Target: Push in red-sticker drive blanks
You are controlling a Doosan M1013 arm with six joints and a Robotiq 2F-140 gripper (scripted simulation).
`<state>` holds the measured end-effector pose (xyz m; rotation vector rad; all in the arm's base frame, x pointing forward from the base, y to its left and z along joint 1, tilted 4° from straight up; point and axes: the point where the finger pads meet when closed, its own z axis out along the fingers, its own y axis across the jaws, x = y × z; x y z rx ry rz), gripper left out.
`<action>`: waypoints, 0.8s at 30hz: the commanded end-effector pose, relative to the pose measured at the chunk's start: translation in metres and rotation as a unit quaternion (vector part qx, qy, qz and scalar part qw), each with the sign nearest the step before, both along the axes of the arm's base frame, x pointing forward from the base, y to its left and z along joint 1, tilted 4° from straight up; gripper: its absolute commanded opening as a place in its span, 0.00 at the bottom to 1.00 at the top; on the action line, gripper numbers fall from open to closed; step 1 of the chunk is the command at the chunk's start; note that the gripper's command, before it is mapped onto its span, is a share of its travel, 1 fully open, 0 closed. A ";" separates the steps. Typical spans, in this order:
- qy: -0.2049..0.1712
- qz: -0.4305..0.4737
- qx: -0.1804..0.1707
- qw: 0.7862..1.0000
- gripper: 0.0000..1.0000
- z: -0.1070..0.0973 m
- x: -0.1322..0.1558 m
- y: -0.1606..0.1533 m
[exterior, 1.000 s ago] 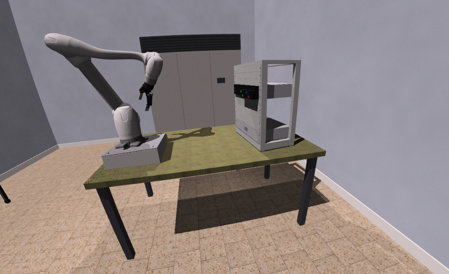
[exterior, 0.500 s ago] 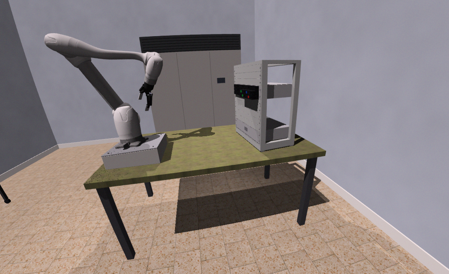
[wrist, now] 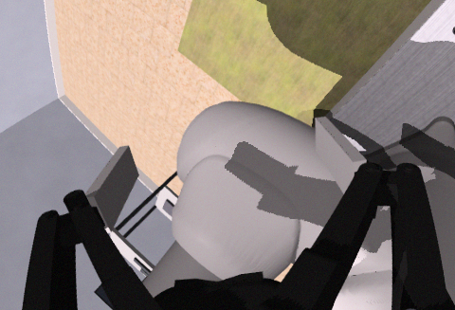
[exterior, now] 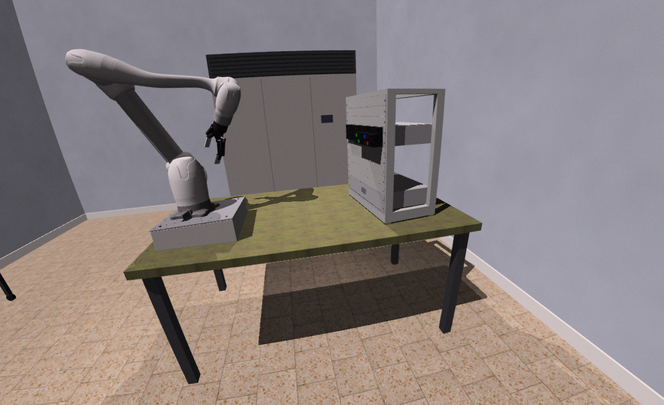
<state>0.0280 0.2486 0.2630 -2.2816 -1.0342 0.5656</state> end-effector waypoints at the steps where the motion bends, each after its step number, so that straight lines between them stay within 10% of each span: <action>1: 0.000 0.000 0.000 1.000 1.00 0.000 0.000 0.000; 24: 0.004 -0.007 0.010 1.000 1.00 0.001 0.003 0.006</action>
